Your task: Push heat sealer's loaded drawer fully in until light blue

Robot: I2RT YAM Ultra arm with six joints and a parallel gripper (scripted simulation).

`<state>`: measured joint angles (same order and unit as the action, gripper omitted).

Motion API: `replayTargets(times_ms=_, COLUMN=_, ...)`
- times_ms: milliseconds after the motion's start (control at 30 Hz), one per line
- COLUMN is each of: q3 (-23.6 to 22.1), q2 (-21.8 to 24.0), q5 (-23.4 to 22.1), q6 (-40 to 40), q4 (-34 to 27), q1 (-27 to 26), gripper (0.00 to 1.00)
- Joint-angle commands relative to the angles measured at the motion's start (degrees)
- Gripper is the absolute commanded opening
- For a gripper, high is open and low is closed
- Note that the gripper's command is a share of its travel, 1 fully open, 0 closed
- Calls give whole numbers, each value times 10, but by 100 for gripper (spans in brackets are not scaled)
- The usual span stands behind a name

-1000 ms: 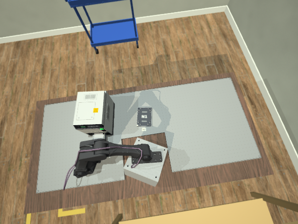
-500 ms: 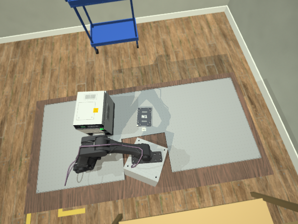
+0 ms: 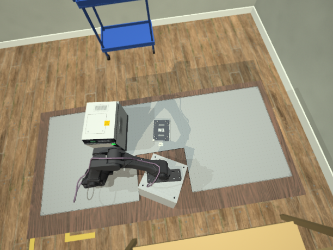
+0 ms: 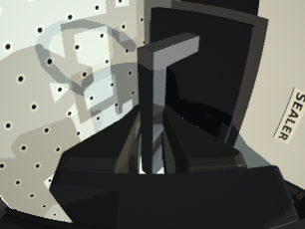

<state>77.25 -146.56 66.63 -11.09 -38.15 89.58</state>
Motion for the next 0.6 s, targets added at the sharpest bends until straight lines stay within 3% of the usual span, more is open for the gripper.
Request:
replayTargets(times_ms=0, q3=-14, q2=26, q5=1, q6=21, q4=20, q1=-6, gripper=0)
replayTargets(times_ms=567, q3=-8, q2=27, q5=-3, q6=24, q4=24, q1=5, gripper=0)
